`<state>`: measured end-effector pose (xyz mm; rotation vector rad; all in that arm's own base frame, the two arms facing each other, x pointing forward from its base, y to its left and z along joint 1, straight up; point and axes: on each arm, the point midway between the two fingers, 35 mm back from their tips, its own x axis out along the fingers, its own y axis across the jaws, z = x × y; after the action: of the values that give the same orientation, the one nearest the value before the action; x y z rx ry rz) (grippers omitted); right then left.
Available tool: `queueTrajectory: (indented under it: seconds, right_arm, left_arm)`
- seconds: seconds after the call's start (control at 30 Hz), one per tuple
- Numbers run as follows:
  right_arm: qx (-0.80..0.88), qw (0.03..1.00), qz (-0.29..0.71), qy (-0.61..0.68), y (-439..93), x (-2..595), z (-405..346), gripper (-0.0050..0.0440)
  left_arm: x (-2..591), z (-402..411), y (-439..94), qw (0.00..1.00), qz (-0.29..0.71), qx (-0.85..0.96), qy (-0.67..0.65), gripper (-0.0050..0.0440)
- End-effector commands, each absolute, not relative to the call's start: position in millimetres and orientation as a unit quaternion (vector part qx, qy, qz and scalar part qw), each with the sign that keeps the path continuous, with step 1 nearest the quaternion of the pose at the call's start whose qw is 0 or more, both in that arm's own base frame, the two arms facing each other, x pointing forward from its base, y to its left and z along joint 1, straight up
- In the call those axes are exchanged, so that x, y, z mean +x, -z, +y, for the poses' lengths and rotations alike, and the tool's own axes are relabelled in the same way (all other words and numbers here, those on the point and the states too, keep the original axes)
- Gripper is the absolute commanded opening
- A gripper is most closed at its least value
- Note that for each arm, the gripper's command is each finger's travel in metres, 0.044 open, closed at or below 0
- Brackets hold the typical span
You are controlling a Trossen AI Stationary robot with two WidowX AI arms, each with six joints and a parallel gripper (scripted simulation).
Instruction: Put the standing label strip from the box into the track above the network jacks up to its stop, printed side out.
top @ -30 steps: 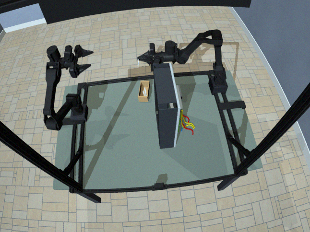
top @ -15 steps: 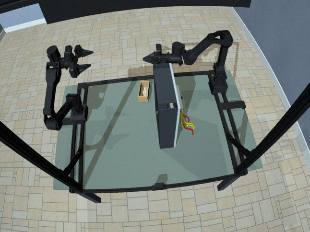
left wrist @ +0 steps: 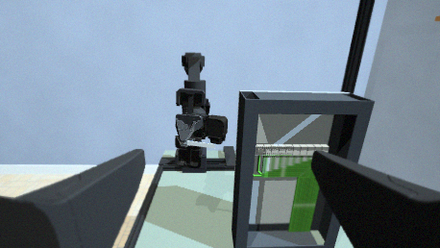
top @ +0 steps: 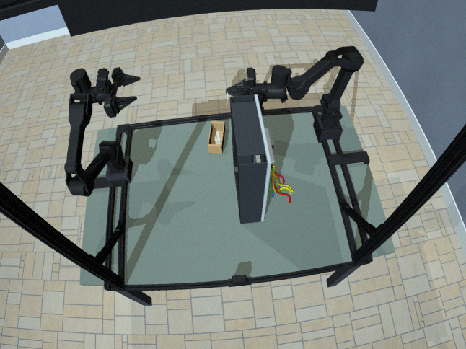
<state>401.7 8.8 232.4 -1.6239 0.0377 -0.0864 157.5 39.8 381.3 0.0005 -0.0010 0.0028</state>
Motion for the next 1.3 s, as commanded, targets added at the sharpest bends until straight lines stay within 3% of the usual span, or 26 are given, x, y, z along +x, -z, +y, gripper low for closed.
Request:
queueTrajectory:
  seconds: [0.0,1.27]
  right_arm:
    - [-0.726,0.686,0.013,0.046,-242.1,383.2,20.2,-0.005]
    - [-0.715,0.698,0.013,0.039,-226.0,294.0,69.9,-0.005]
  left_arm:
    - [157.4,39.5,-383.5,1.0,0.0,0.003,0.0,0.044]
    - [157.4,39.5,-383.5,1.0,0.0,0.003,0.0,0.044]
